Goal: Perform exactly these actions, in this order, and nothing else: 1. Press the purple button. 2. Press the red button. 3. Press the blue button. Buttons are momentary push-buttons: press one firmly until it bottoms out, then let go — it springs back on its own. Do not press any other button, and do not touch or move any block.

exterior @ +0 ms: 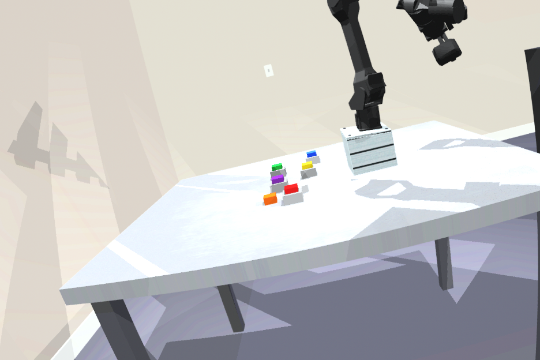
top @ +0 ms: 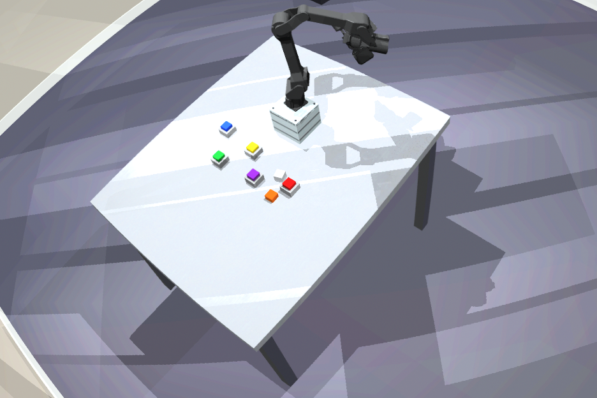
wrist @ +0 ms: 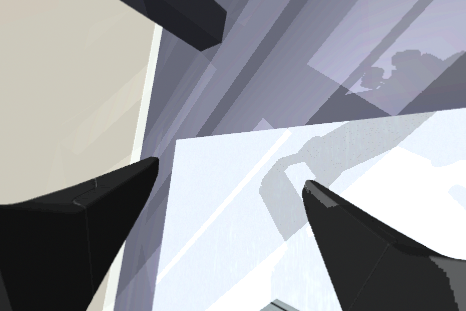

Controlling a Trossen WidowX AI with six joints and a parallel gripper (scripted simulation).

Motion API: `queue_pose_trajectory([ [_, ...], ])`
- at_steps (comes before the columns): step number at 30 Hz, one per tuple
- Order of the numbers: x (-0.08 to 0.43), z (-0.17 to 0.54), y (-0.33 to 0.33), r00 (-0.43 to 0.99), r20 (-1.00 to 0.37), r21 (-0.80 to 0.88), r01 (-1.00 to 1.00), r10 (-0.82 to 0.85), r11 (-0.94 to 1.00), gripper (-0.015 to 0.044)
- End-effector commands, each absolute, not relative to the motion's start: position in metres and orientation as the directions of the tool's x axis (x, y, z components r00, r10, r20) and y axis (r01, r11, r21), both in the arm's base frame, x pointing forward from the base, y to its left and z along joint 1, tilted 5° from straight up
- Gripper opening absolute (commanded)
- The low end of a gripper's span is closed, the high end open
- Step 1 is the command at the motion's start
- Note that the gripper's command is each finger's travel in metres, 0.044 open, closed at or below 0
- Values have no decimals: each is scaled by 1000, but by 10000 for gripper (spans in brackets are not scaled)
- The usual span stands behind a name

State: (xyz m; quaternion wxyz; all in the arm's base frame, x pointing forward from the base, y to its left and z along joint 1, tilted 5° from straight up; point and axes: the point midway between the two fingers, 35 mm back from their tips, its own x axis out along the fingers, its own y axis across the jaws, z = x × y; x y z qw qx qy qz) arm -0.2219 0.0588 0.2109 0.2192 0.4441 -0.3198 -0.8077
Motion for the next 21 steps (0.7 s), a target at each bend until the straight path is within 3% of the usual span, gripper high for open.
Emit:
queue_pose_trajectory([
  [1,-221,210,61,-512,-580,709,65,-633,-702,400],
  [10,-171,175,159,-606,-708,651,-362,-362,-667,400],
  [21,-44,131,244,-542,-840,534,-813,-33,-231,400],
])
